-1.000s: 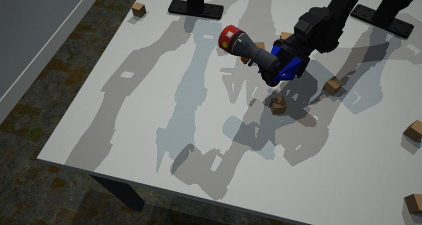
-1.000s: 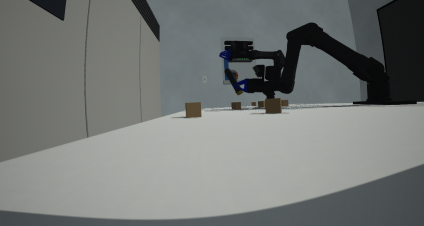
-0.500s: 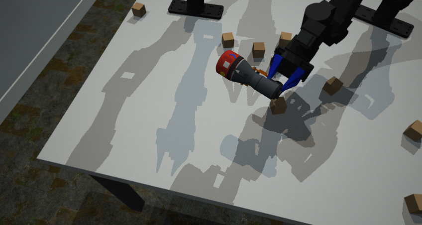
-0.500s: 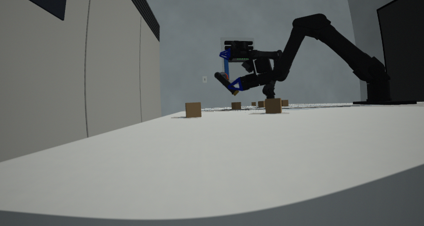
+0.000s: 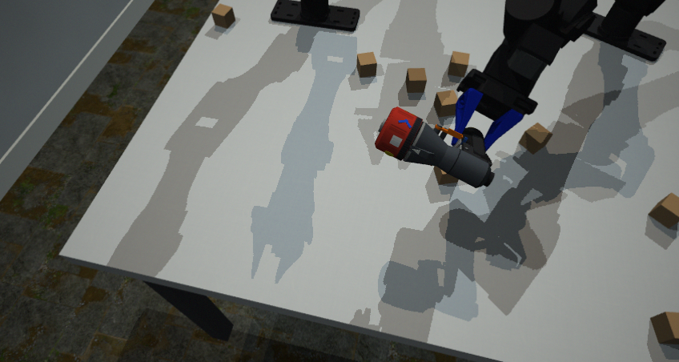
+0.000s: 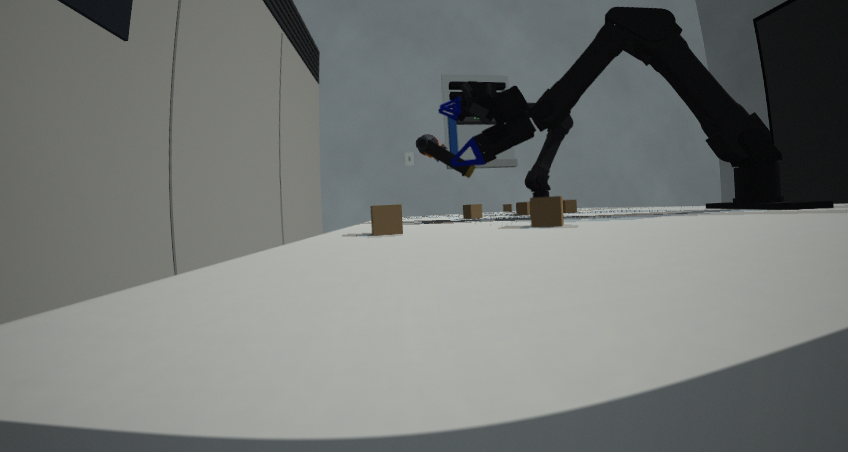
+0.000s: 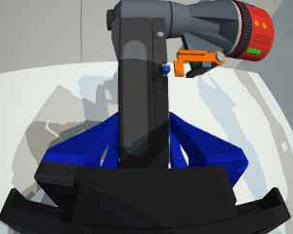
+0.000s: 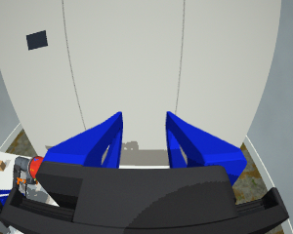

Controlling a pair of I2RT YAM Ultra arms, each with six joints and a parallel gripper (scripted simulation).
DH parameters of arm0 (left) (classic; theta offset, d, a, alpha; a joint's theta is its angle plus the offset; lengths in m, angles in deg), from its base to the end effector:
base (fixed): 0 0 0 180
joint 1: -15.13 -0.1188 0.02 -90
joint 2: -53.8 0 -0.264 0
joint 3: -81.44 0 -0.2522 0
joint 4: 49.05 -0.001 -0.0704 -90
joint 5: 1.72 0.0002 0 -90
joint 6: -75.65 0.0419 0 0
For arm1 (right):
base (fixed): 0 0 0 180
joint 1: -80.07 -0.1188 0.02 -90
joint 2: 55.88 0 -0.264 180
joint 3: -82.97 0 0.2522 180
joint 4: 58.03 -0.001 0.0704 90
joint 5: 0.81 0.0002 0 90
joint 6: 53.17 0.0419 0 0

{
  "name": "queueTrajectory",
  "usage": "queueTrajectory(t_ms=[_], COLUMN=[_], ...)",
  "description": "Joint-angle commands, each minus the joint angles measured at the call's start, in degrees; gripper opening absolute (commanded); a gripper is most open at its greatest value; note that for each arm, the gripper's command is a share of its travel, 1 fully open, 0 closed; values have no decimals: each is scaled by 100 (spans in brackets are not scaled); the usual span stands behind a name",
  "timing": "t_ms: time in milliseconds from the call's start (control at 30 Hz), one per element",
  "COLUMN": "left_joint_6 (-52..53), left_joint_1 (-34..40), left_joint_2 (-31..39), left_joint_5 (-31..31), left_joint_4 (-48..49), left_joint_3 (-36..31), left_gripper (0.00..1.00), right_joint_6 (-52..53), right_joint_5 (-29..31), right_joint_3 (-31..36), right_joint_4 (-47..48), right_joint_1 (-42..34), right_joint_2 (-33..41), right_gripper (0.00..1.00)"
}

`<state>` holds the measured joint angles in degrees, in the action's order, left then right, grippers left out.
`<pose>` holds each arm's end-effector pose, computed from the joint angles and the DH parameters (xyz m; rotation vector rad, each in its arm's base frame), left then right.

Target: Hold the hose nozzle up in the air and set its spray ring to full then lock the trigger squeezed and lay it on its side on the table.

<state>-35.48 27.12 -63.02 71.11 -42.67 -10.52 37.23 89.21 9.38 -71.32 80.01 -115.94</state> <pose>0.4549 -0.0829 0.1907 -0.3490 1.9129 -0.0892 0.2457 0.0012 0.4068 0.0049 1.5666 0.0060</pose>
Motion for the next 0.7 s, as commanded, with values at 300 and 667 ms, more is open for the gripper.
queueTrajectory(t_ms=[300,667], left_joint_6=[-1885,-2980], left_joint_1=[-609,-928], left_joint_2=[-9,-188], left_joint_5=[-335,-445], left_joint_4=[-2886,-4955], left_joint_3=[1001,1639], left_gripper=[36,36], right_joint_6=[-40,-40], right_joint_5=[11,11], right_joint_3=[-232,-232], right_joint_4=[58,58], right_joint_1=[-63,-63], right_joint_2=[73,73], right_gripper=[37,37])
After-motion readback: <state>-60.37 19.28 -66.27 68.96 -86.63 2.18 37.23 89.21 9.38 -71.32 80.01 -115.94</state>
